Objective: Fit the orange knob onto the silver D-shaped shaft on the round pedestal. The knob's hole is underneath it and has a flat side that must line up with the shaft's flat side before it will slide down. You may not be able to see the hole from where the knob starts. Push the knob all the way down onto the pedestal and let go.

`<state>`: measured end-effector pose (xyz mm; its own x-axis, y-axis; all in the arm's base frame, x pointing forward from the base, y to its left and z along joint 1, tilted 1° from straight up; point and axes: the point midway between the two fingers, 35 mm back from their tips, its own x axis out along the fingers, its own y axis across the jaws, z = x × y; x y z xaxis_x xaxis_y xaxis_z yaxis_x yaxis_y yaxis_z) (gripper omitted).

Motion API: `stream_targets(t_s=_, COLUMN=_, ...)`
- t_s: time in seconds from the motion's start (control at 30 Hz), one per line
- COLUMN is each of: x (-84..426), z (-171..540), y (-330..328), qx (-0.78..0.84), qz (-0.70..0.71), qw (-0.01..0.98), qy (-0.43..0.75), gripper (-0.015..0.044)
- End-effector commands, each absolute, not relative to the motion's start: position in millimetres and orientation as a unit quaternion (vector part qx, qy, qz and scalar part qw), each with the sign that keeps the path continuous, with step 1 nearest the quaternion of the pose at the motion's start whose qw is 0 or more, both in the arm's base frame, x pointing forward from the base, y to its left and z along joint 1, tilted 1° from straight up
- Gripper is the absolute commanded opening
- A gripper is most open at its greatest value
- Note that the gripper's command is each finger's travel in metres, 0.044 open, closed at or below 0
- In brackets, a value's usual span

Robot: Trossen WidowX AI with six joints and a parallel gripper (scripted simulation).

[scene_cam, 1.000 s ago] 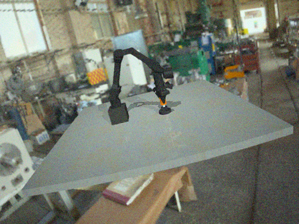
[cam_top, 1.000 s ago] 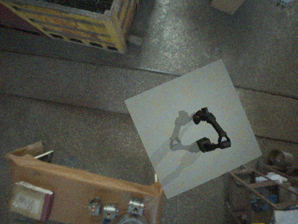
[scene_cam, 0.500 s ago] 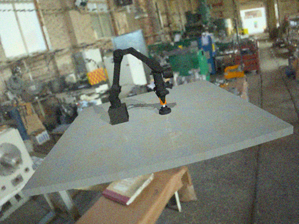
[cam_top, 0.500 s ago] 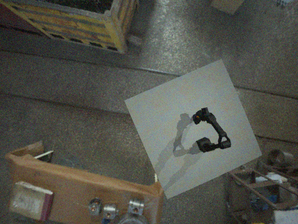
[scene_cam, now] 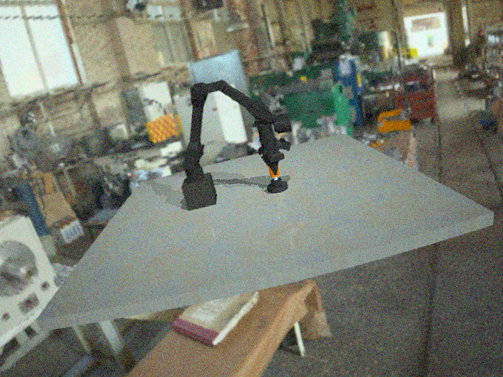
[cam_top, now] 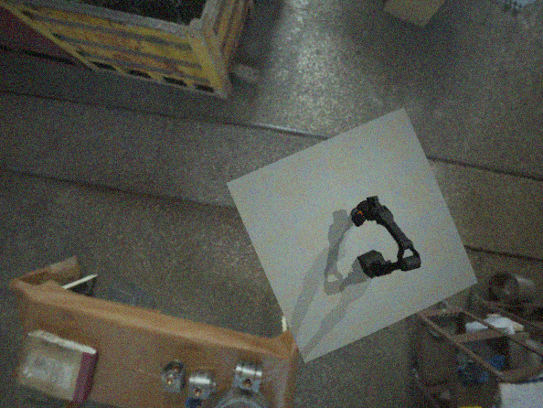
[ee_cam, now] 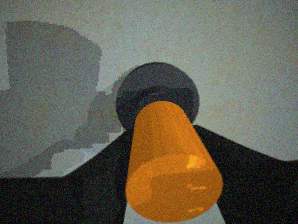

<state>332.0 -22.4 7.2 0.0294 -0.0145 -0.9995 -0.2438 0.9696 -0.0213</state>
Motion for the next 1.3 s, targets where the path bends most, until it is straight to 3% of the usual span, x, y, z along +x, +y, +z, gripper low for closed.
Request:
stream_targets(t_s=0.0, x=332.0, z=6.0, y=-22.1, qx=-0.091, qz=0.079, qw=0.712, qy=0.692, gripper=0.0)
stream_targets(t_s=1.27, x=331.9, z=-9.9, y=-22.8, qx=-0.074, qz=0.063, qw=0.714, qy=0.693, gripper=0.0)
